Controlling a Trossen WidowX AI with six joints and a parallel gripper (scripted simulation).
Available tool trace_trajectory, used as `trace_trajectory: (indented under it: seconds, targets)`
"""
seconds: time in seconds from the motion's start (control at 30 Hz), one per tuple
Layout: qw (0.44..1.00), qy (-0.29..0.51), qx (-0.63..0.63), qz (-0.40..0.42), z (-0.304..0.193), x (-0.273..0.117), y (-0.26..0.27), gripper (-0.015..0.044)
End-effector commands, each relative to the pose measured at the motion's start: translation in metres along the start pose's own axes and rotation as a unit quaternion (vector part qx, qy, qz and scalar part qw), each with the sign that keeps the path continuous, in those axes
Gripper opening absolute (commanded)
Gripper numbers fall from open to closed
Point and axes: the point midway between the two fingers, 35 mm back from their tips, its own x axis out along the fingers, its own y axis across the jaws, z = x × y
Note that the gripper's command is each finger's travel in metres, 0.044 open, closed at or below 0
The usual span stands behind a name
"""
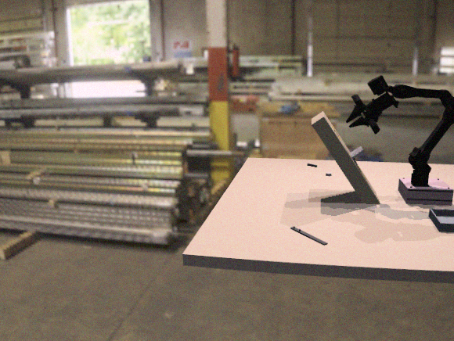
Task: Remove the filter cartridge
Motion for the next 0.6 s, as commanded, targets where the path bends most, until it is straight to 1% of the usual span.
trace_trajectory:
  seconds: [0.0, 0.17, 0.57]
  targets:
    - [1.000, 0.002, 0.006, -0.008, 0.001, -0.001, -0.005, 0.0117]
    - [1.000, 0.002, 0.006, -0.008, 0.000, 0.001, -0.005, 0.0117]
    - [1.000, 0.002, 0.006, -0.008, -0.001, 0.020, -0.004, 0.0117]
